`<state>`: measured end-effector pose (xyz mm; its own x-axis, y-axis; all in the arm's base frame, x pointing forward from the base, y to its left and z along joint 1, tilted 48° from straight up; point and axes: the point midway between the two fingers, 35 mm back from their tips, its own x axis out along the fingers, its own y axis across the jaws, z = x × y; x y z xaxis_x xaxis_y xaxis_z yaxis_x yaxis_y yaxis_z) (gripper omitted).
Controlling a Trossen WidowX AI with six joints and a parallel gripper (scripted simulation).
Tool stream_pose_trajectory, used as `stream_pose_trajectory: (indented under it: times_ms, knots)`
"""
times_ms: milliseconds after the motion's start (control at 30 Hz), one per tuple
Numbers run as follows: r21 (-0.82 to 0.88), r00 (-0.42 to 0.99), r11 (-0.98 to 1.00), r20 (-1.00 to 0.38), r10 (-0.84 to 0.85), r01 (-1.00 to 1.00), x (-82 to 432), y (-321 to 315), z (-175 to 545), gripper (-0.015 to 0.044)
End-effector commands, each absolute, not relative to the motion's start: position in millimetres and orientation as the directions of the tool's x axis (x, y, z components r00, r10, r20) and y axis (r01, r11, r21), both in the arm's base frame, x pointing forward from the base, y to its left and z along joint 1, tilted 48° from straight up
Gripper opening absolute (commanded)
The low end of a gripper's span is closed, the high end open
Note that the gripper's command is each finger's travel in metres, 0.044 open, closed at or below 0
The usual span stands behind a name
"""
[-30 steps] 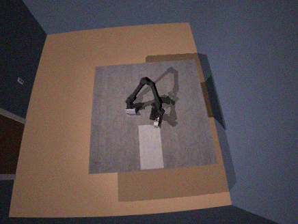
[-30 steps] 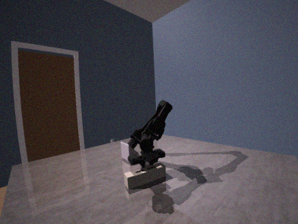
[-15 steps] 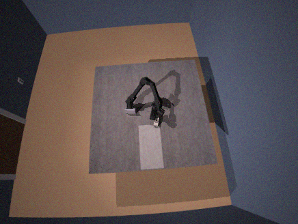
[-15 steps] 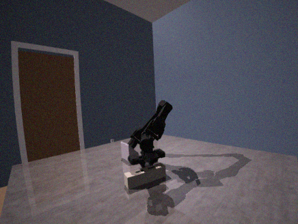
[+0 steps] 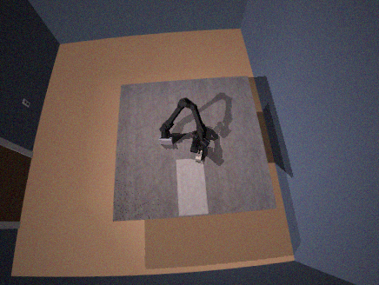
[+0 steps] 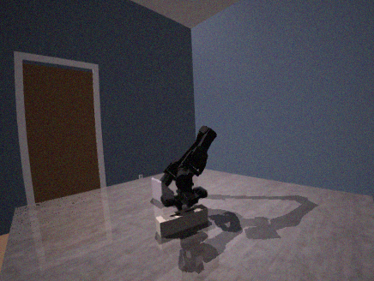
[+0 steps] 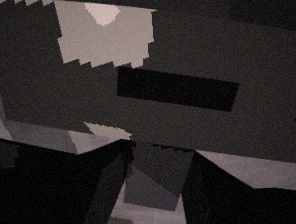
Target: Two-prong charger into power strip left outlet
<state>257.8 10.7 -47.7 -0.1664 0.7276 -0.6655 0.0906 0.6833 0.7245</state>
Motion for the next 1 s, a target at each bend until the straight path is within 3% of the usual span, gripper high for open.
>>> stream_pose_trajectory:
  times_ms: [0, 967]
  knots:
    - [0.730, -0.140, 0.679, -0.667, 0.732, 0.075, 266.0, 10.6, -46.7, 0.0000]
    - [0.730, -0.140, 0.679, -0.666, 0.732, 0.075, 265.5, 13.2, -49.4, 0.0000]
